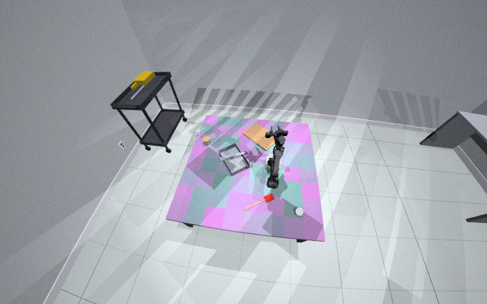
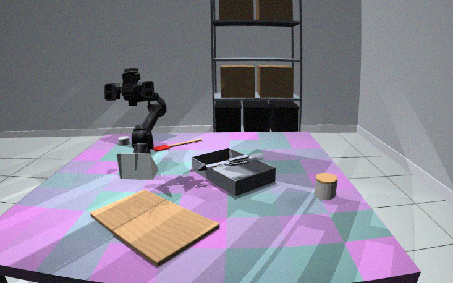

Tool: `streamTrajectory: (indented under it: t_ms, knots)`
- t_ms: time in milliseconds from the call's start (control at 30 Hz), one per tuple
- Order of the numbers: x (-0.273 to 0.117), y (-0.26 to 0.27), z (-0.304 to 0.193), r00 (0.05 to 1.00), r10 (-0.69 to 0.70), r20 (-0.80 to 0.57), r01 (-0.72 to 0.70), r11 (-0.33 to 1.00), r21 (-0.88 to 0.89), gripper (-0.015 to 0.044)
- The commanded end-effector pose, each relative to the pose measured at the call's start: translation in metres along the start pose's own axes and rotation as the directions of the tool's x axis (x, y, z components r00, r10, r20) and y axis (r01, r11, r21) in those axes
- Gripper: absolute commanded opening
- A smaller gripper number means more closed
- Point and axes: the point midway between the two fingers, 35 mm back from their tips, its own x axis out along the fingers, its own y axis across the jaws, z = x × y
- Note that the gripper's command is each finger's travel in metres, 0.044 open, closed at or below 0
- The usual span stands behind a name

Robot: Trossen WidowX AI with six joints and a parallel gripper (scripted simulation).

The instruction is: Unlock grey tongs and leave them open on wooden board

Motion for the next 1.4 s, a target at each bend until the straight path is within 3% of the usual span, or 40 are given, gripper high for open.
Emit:
streamTrajectory:
  t_ms: [0,233,567,1033,1233,1367]
  knots:
    - [0.021,0.073,-0.014,0.961,0.205,-0.183,-0.132,0.928,0.348,0.026]
    - [0.025,0.135,-0.042,0.874,0.325,-0.362,-0.059,0.81,0.584,0.026]
    - [0.009,0.215,-0.091,0.69,0.395,-0.607,0.273,0.635,0.723,0.026]
    - [-0.051,0.297,-0.173,0.399,0.286,-0.871,0.788,0.379,0.485,0.026]
    - [-0.086,0.318,-0.21,0.289,0.178,-0.941,0.92,0.22,0.324,0.026]
    - [-0.095,0.322,-0.219,0.265,0.147,-0.953,0.942,0.173,0.288,0.026]
